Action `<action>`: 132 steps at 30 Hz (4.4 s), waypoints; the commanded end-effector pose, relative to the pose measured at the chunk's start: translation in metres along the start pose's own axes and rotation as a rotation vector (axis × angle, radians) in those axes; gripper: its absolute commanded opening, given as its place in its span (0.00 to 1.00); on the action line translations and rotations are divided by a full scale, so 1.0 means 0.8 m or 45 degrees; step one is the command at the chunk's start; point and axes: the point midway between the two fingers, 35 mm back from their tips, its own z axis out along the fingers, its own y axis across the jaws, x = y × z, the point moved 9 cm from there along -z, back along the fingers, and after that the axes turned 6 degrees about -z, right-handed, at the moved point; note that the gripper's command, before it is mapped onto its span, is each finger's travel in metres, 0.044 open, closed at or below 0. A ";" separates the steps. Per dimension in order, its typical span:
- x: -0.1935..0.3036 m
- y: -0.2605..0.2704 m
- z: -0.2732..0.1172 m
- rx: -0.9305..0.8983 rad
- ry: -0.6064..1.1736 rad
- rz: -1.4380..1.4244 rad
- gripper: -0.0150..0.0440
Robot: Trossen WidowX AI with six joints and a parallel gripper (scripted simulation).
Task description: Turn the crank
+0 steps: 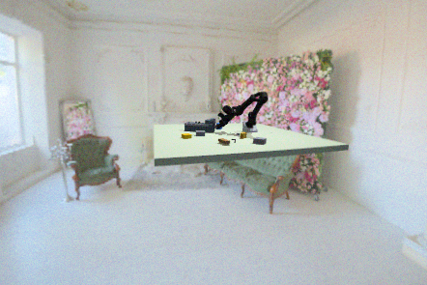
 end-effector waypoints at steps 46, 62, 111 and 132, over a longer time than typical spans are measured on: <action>-0.034 -0.029 -0.039 0.031 -0.004 0.015 0.25; -0.046 -0.018 -0.050 0.031 -0.004 0.015 0.25; -0.056 0.007 -0.056 0.030 -0.004 0.015 0.25; -0.056 0.015 -0.055 0.030 -0.004 0.015 0.25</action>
